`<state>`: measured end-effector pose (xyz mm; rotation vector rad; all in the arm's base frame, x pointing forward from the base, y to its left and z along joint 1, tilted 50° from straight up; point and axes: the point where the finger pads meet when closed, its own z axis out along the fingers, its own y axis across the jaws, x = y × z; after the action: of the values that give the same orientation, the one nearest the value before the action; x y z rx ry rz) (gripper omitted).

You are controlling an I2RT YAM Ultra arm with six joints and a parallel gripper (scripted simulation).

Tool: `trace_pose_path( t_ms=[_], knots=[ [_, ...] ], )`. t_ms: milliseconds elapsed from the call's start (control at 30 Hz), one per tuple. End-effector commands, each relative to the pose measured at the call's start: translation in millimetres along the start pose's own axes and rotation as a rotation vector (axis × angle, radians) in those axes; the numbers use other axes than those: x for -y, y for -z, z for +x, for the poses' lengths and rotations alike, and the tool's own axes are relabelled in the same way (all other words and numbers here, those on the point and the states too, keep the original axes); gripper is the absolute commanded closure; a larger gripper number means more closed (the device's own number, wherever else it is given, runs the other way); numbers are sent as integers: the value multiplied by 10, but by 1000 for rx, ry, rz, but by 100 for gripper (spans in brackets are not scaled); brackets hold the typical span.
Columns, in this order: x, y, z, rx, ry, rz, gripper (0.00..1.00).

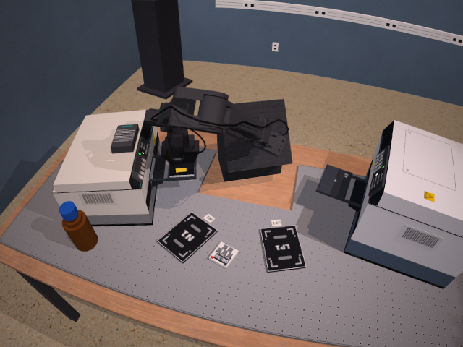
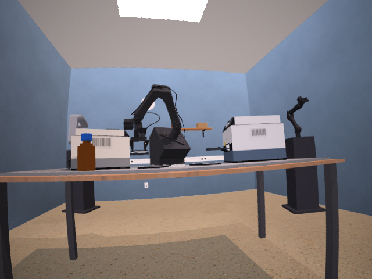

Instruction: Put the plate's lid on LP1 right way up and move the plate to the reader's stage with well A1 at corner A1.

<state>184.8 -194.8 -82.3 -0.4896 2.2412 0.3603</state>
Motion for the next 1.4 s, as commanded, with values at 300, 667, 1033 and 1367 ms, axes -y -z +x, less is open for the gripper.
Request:
trace_pose_path(
  t_ms=[300,667,1033,1367],
  knots=[
    [28,33,-1,5,-7,14,15],
    [58,92,-29,13,-16,29,15],
    [130,154,-30,4,15,43,15],
    [125,179,1,-9,13,37,15]
  ],
)
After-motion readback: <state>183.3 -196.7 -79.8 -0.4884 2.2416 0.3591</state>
